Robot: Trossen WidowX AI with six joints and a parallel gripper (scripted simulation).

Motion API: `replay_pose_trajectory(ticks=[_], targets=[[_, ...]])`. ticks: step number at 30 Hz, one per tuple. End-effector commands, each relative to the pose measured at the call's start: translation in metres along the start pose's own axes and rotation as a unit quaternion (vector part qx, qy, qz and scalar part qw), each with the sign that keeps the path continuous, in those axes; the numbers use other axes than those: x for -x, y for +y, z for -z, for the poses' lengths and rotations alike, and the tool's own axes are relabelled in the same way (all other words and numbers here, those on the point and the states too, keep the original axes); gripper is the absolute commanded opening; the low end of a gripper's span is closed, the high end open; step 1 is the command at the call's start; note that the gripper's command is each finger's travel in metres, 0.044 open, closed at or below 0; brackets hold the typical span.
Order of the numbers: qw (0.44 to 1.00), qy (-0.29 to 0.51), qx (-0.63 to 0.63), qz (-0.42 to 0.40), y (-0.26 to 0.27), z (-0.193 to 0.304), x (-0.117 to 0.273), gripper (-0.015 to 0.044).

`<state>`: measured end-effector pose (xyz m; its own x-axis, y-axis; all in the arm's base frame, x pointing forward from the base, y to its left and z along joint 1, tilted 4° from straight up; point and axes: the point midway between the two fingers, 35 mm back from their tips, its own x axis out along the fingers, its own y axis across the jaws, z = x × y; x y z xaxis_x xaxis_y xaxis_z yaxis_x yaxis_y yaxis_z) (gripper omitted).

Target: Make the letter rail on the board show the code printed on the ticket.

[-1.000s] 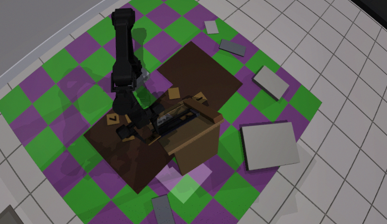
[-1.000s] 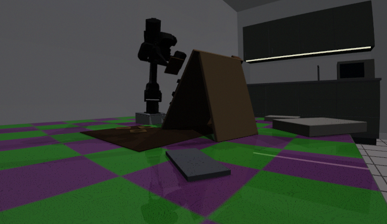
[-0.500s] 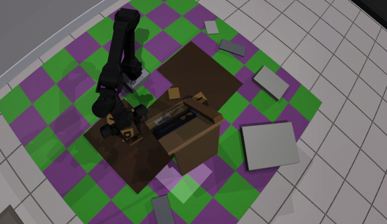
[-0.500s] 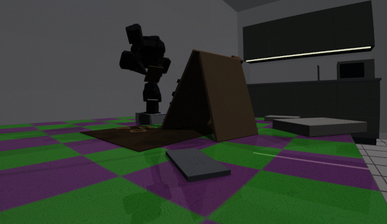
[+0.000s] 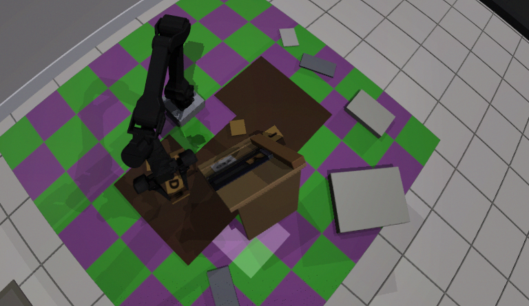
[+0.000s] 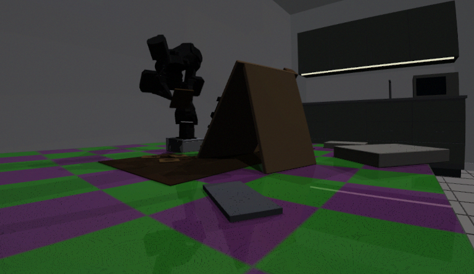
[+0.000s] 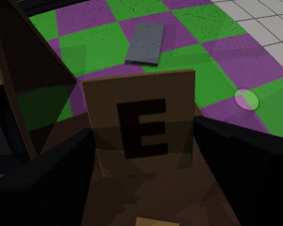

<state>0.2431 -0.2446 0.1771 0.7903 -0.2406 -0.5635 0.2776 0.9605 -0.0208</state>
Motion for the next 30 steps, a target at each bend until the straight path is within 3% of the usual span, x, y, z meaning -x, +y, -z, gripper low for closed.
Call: replay_pose_trajectory(ticks=[1,30], targets=[[1.0,0.003,-0.004,-0.002,0.0022,0.0047,-0.0239,0.0],[1.0,0.003,-0.005,-0.002,0.0094,0.0035,-0.0253,0.0]])
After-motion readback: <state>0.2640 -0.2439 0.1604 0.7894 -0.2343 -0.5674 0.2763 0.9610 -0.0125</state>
